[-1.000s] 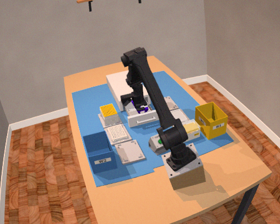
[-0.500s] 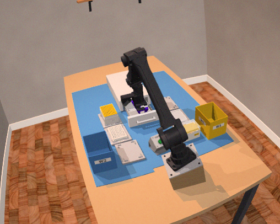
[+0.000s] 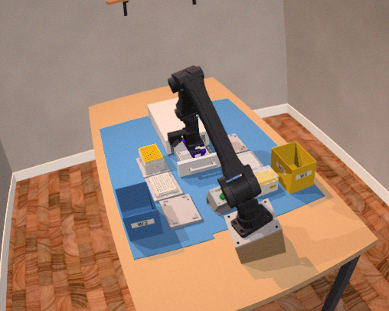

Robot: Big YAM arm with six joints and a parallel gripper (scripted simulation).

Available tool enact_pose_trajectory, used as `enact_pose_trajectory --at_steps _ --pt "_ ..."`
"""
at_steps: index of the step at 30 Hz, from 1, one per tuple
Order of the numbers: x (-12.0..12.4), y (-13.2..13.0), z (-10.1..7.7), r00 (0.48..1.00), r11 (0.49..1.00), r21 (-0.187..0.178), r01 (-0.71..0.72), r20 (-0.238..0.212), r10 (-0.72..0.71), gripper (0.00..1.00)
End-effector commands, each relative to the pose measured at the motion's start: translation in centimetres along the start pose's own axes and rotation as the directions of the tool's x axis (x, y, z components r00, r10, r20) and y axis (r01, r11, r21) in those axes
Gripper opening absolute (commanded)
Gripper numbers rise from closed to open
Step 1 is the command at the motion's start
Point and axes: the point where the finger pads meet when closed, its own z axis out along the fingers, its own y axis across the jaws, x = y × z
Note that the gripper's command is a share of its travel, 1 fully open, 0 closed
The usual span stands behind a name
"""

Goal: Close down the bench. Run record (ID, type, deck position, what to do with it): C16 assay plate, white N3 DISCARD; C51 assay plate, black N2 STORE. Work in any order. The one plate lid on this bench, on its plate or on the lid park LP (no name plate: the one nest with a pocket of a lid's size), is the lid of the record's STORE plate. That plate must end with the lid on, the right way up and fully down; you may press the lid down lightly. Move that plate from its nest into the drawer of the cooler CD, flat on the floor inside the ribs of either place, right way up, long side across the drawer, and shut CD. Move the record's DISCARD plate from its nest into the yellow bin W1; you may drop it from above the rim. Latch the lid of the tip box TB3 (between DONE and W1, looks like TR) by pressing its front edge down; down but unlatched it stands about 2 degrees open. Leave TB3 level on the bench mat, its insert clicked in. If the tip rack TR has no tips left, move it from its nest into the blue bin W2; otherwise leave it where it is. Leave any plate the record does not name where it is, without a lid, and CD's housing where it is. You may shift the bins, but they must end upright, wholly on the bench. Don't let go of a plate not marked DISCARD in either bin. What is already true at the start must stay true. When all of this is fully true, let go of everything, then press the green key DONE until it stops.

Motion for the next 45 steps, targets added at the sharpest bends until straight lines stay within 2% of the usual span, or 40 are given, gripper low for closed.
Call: enact_pose_trajectory --at_steps 1,12,13,16,17,45 --pt "0.69 -2.33 -1.03 1.000 0.999 0.039 0.002 0.002 -0.002 0.00" --pt "0.79 -2.43 -1.05 1.000 0.999 0.040 0.001 0.001 -0.001 0.00" --pt "0.79 -2.45 -1.05 1.000 0.999 0.041 0.001 0.001 -0.001 1.00" --pt "0.74 -1.98 -0.74 1.000 1.000 0.031 -0.003 0.002 0.003 1.00" --pt "0.01 -1.80 -1.44 1.000 0.999 0.040 0.005 0.002 -0.005 1.00" --pt "0.01 -1.80 -1.44 1.000 0.999 0.040 0.005 0.002 -0.005 1.00"
